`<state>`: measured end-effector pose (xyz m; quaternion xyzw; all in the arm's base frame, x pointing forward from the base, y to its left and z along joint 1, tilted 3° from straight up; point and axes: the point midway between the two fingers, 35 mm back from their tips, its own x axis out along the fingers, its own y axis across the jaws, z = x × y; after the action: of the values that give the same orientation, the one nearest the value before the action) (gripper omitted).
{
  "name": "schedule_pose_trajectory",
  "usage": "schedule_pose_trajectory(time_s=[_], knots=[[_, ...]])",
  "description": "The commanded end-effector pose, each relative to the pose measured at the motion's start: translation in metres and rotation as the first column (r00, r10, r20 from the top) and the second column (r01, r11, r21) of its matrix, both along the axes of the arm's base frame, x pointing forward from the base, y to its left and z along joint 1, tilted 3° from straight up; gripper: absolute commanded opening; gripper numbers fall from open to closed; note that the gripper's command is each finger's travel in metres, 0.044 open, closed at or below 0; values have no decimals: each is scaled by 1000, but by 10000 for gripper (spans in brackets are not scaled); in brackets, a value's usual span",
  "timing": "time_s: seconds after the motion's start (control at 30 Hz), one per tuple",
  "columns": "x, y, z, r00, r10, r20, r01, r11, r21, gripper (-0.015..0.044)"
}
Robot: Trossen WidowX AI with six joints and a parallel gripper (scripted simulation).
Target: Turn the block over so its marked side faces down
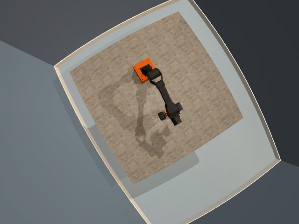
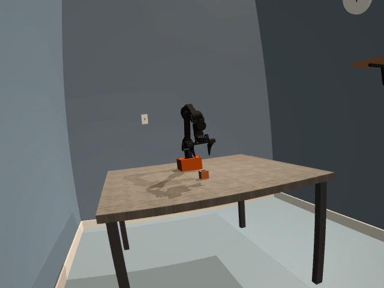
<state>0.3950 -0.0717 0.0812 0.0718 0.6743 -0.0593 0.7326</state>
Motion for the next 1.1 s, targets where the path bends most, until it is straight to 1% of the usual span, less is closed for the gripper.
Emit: schedule_pose_trajectory(time_s=[0.0,0.1,0.2,0.23,0.4,0.53,0.7,1.07], knots=[[-6,0,-25,995,32,-99,-35,999,-34,440],[-3,0,-28,995,32,-99,-35,999,-34,440],[-4,-1,-58,995,32,-99,-35,999,-34,440],[-4,-1,-60,995,32,-99,-35,999,-34,440],[-4,-1,-60,995,32,-99,-35,999,-34,440],[-3,-1,-75,995,32,-99,-35,999,-34,440],[-3,-1,-77,995,32,-99,-35,999,-34,440],[-3,-1,-94,995,32,-99,-35,999,-34,440]])
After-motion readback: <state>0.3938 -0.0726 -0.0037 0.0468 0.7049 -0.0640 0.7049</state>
